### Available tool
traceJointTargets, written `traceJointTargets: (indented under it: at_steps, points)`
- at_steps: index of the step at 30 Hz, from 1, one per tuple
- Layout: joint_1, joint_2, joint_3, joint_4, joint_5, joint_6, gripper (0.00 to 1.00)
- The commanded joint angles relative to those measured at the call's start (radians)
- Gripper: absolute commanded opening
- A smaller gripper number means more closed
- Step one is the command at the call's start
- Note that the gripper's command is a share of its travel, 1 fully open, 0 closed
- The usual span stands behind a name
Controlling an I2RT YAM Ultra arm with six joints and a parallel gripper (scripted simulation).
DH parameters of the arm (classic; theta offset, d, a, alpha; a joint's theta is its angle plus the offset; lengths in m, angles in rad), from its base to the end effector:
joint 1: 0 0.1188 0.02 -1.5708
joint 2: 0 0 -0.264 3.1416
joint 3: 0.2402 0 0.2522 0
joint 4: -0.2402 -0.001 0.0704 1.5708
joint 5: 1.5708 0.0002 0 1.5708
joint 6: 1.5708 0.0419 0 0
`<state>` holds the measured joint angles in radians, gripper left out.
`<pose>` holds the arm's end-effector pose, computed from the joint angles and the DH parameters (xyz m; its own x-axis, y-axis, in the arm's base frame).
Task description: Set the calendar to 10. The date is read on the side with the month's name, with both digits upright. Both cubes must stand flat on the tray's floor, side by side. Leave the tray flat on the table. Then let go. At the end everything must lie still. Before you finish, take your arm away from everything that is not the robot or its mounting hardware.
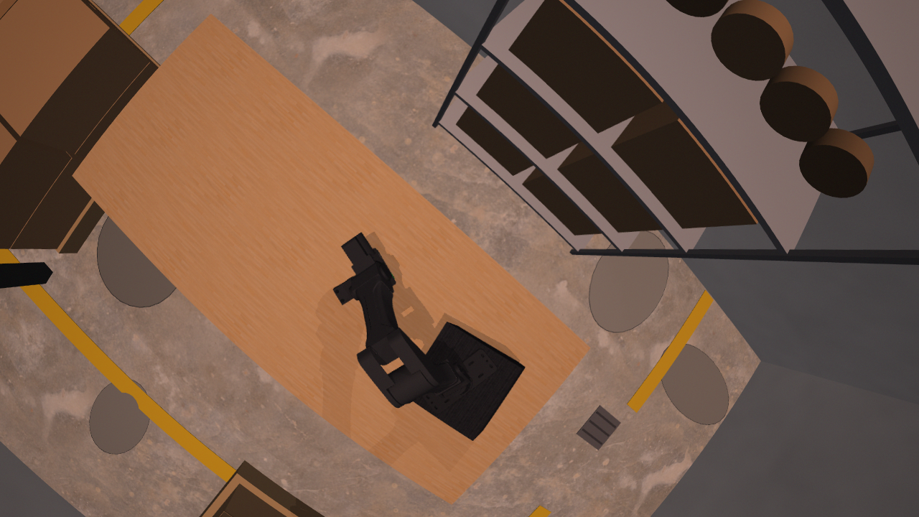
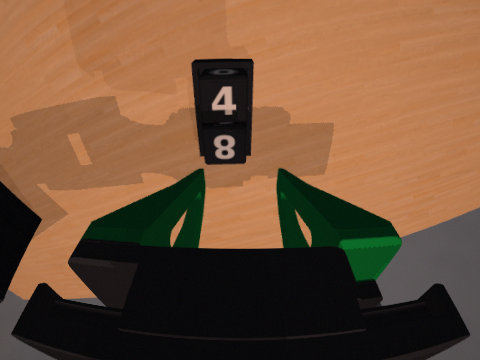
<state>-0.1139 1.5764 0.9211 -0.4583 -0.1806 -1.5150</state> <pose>0.3004 -0.0258 0.1808 -0.0827 -0.9792 -0.1855 -0.8882 0.1568 -0.4318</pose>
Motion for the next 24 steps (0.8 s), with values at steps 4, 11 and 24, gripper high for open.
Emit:
traceJointTargets:
  at_steps: [4,11,24]
  points:
    - [-0.020,-0.086,0.039,-0.160,-0.021,-0.022,0.45]
    - [-0.027,-0.108,0.052,-0.194,-0.024,-0.028,0.45]
    - [-0.027,-0.108,0.052,-0.195,-0.024,-0.028,1.00]
